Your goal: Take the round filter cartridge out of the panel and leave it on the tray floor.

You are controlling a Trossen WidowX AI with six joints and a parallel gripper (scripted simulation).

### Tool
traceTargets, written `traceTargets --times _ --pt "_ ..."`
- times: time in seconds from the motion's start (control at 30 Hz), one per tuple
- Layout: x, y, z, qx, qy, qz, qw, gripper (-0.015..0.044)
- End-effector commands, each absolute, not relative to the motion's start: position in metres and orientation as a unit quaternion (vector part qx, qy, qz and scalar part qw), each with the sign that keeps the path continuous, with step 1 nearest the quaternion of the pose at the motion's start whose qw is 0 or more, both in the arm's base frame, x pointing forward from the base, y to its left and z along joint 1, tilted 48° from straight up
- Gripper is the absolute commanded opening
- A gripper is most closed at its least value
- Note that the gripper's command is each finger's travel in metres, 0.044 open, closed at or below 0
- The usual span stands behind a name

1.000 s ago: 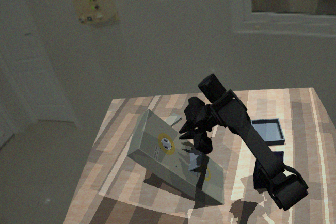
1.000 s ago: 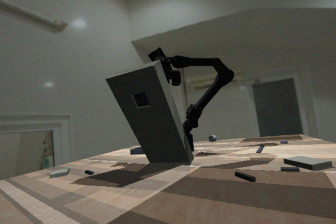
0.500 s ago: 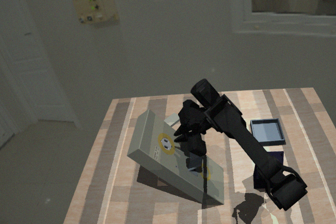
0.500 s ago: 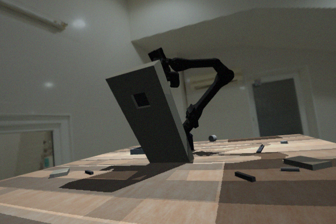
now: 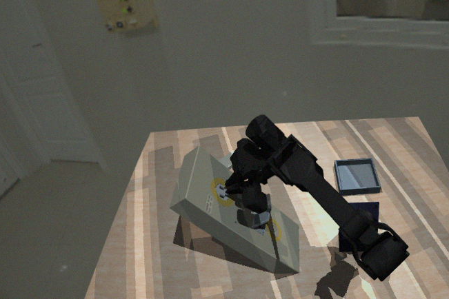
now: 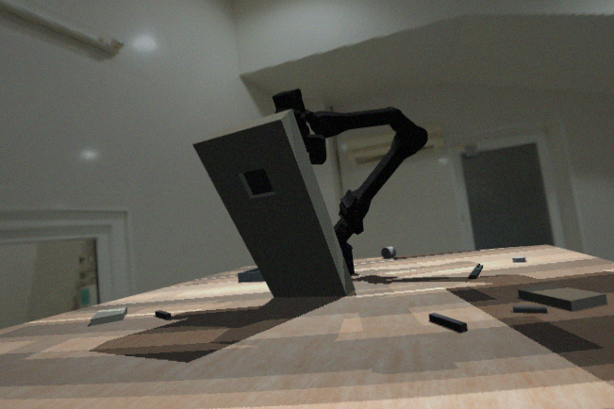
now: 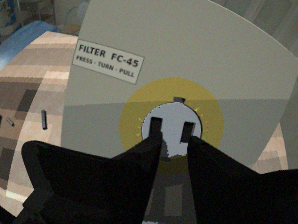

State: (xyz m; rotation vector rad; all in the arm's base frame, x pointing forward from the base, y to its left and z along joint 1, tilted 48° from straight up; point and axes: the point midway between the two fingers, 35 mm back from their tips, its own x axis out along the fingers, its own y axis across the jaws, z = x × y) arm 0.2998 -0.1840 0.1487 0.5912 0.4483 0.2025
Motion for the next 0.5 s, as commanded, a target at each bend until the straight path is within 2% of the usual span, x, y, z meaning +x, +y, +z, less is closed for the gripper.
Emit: traceTargets --times 0.0,0.47 --pt "0.3057 -0.1804 0.1454 0.292 0.219 0.097 0.926 0.0090" --pt "0.3072 -0.1795 0.1437 0.292 0.218 0.097 0.926 0.0090"
